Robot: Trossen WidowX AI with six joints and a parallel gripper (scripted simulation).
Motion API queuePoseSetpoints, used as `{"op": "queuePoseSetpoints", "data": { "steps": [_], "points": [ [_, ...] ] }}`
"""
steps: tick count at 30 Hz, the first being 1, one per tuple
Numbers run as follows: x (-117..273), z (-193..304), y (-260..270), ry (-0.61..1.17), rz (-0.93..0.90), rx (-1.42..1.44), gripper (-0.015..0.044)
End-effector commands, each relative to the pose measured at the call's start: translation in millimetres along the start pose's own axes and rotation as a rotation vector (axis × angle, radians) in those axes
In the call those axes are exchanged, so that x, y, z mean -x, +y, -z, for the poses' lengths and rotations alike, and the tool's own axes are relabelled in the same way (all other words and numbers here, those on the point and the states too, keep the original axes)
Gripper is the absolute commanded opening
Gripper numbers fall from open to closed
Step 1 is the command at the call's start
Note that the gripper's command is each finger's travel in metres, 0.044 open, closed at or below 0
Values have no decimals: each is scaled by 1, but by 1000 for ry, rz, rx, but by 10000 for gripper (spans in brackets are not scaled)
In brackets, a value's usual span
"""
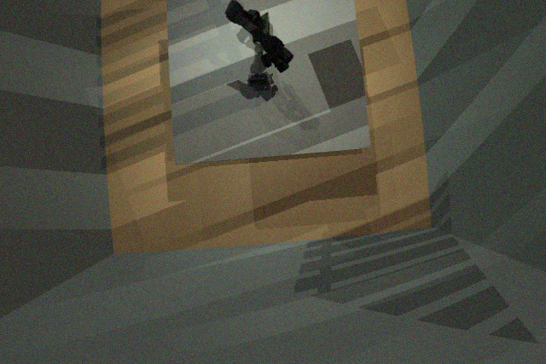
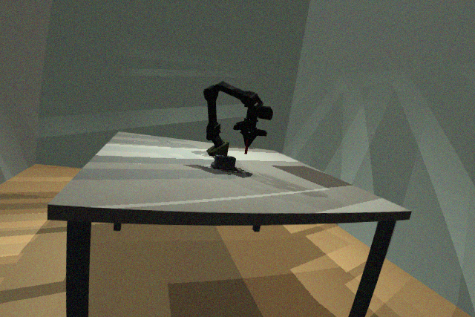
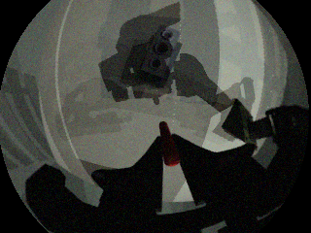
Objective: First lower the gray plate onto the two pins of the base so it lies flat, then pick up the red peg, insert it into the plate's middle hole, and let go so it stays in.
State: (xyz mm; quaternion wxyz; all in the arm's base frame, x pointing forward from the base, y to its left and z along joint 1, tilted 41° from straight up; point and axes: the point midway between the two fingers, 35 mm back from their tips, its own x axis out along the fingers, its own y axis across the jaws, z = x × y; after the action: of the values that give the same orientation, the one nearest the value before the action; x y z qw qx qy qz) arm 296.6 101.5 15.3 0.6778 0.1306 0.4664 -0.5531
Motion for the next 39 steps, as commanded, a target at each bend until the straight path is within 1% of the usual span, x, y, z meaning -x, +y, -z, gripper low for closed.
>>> {"op": "queuePoseSetpoints", "data": {
  "steps": [1, 39],
  "points": [
    [4, -16, 2, -3, -11, -2, 0],
    [2, -129, -20, -32, 0, -9, 0]
  ]
}}
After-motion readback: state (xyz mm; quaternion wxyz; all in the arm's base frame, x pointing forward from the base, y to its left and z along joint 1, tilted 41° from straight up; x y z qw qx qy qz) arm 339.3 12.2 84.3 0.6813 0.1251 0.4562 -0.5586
